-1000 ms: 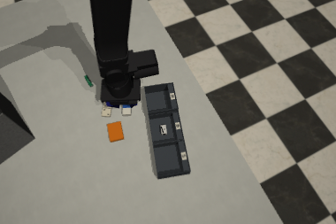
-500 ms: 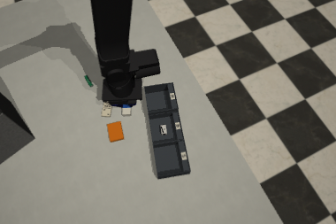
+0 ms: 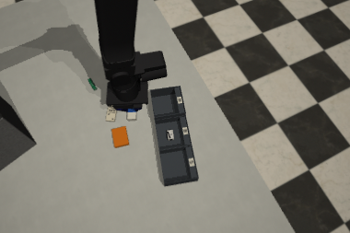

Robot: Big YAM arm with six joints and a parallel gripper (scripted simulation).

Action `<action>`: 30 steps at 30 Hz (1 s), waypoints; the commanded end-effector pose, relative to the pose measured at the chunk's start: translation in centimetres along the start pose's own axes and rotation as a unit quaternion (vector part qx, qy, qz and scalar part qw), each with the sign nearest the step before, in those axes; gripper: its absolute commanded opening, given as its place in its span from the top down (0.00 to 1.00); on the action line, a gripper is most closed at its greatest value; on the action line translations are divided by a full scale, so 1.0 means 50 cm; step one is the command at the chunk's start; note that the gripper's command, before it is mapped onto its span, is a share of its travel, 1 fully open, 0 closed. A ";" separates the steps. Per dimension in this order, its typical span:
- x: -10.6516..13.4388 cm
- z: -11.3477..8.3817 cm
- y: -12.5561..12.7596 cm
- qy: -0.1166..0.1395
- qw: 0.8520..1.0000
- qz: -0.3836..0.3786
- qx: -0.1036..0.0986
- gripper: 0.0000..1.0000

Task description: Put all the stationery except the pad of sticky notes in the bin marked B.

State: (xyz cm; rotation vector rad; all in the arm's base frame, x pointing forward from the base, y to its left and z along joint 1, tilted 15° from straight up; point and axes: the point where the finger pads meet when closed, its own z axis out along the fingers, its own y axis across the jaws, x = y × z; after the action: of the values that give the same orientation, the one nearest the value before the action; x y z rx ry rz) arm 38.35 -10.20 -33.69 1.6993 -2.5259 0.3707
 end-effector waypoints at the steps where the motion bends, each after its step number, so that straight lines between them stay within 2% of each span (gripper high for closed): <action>1: -0.001 -0.008 -0.009 -0.003 1.000 0.000 0.005 0.82; 10: -0.001 -0.008 -0.008 -0.003 1.000 0.000 0.005 0.82; 11: 0.005 -0.027 -0.016 -0.003 1.000 0.000 0.007 0.82; 14: -0.010 -0.050 -0.011 -0.004 1.000 -0.002 0.006 0.82; 30: -0.009 -0.143 -0.012 -0.004 1.000 -0.001 0.008 0.82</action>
State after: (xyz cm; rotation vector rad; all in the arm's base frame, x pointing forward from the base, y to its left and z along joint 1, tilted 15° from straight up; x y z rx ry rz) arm 38.06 -9.07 -28.53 1.7046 -2.5260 0.3725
